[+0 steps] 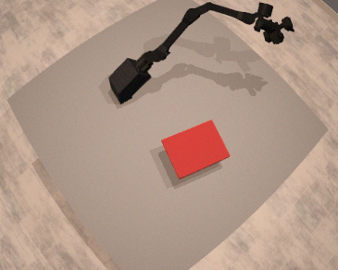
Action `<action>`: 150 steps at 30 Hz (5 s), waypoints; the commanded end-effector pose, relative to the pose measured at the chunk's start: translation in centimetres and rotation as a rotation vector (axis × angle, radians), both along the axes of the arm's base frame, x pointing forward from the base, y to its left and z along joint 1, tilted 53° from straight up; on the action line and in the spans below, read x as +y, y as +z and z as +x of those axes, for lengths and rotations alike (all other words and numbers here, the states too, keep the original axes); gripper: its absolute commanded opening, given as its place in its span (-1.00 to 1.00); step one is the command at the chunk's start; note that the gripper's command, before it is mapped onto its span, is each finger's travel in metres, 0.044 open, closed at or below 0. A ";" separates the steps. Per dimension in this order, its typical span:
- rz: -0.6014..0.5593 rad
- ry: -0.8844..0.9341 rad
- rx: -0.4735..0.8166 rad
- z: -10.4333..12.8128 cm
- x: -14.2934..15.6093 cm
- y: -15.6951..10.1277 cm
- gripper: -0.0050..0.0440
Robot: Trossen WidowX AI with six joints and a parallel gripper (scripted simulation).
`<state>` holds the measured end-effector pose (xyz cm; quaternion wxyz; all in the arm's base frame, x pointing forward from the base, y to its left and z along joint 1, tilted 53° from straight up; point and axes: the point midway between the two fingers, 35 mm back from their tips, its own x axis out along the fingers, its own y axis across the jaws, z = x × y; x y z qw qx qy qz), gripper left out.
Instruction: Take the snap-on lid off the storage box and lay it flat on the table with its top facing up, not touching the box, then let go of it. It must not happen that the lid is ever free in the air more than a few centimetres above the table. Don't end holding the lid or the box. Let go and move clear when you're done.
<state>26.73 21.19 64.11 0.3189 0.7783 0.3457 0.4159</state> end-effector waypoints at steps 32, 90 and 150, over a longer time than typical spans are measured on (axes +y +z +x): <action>-0.255 -0.314 0.308 13.7 -9.1 -20.3 0.16; -0.219 -0.552 1.086 3.6 -21.6 -60.3 0.16; -0.218 -0.552 1.086 8.8 -18.7 -63.5 -0.21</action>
